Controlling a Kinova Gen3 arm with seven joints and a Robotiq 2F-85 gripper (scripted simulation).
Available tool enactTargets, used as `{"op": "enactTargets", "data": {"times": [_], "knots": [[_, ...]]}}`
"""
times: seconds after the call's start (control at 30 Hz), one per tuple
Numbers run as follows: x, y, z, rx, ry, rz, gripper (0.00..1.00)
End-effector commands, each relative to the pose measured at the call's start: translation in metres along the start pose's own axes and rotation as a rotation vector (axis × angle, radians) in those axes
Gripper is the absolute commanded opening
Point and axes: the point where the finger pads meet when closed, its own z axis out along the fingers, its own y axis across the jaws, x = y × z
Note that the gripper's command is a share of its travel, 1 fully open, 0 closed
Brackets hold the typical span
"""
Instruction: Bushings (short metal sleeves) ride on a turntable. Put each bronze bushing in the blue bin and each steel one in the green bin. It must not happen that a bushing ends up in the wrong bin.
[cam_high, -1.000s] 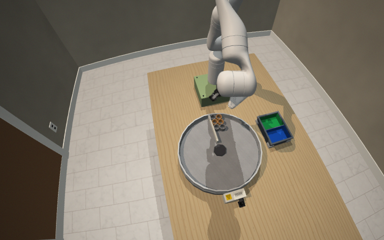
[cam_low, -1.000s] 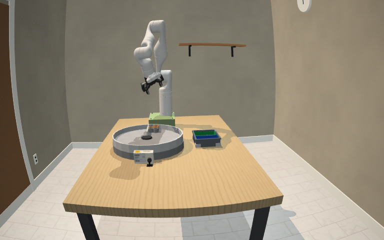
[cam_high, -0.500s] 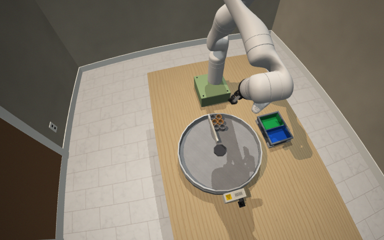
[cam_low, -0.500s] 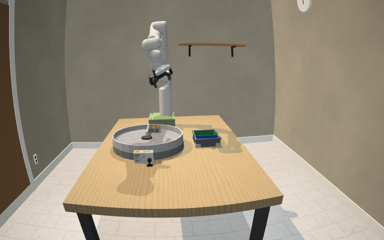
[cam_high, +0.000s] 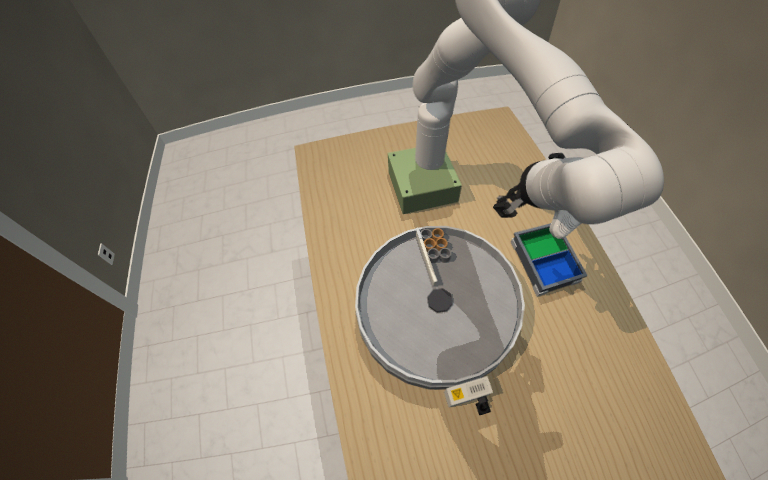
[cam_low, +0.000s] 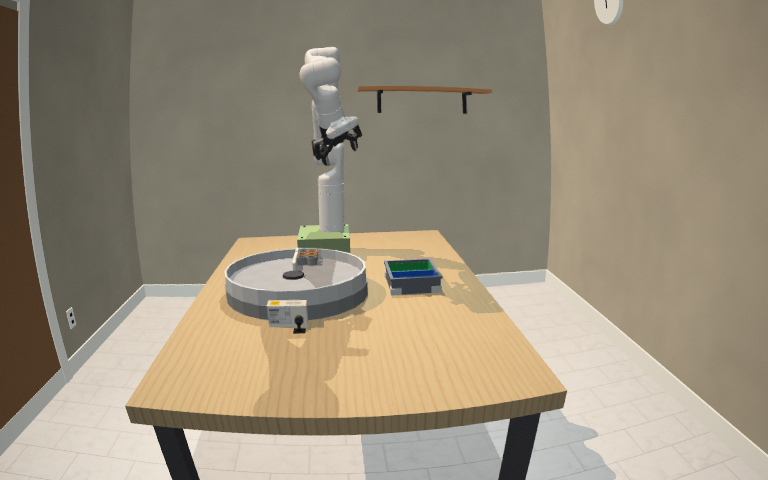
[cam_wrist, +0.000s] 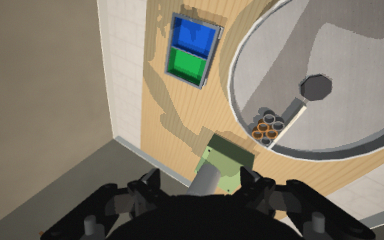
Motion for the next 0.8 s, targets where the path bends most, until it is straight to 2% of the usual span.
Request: {"op": "enactTargets", "data": {"times": [0.0,0.03,0.43,0.53,0.57,0.6,0.63,0.67,0.77], "knots": [[0.0246,-0.0116,-0.0177,-0.008,-0.001,-0.015,1.0],[0.0311,-0.0166,-0.0249,-0.008,-0.001,-0.015,1.0],[0.0311,-0.0166,-0.0249,-0.008,-0.001,-0.015,1.0],[0.0311,-0.018,-0.0249,-0.152,0.155,-0.03,1.0],[0.031,-0.018,-0.0249,-0.154,0.156,-0.03,1.0],[0.0312,-0.0175,-0.0247,-0.197,0.204,-0.034,1.0],[0.031,-0.0179,-0.025,-0.2,0.208,-0.035,1.0],[0.0312,-0.0174,-0.0248,-0.245,0.256,-0.038,1.0],[0.0309,-0.0177,-0.0251,-0.247,0.259,-0.039,1.0]]}}
